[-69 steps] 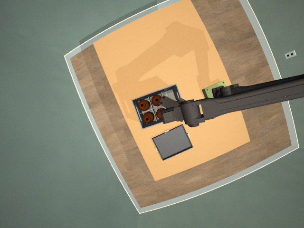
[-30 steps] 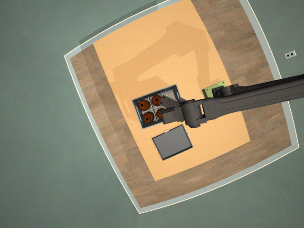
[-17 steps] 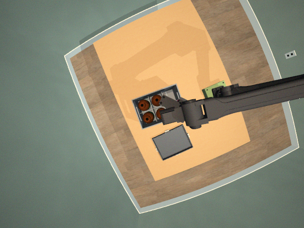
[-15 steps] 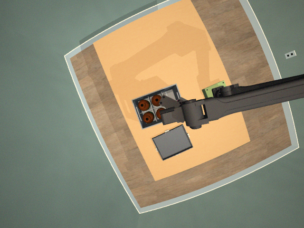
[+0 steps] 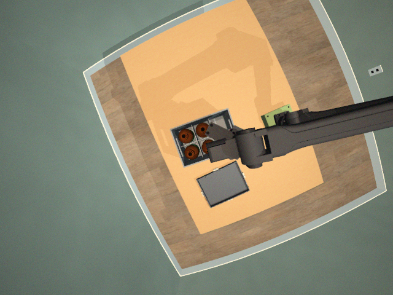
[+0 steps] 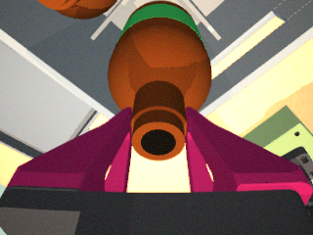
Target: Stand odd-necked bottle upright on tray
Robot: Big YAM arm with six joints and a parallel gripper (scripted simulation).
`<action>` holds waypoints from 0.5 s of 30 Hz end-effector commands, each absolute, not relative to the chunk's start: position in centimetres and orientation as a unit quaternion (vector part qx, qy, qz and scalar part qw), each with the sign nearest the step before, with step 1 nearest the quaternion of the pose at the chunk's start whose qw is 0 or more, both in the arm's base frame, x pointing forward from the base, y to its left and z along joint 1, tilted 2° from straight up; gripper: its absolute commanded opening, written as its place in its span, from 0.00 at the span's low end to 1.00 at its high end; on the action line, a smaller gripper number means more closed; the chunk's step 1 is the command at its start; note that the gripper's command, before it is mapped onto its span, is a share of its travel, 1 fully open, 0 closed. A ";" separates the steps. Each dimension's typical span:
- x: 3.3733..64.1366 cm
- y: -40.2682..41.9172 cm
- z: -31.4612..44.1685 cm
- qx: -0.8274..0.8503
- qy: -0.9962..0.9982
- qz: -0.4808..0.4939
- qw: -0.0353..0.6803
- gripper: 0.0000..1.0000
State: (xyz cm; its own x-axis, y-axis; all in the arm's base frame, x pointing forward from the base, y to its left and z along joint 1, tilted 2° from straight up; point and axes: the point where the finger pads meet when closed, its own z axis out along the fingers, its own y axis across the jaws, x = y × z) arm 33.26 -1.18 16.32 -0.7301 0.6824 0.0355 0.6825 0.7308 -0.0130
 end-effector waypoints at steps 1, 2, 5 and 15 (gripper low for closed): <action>35.2 -1.8 20.2 -0.368 -0.930 -0.011 -0.015 0.00; 35.2 -1.8 20.3 -0.368 -0.930 -0.011 -0.016 0.00; 35.2 -1.8 20.5 -0.368 -0.930 -0.011 -0.016 0.00; 35.2 -1.8 20.8 -0.368 -0.930 -0.011 -0.016 0.00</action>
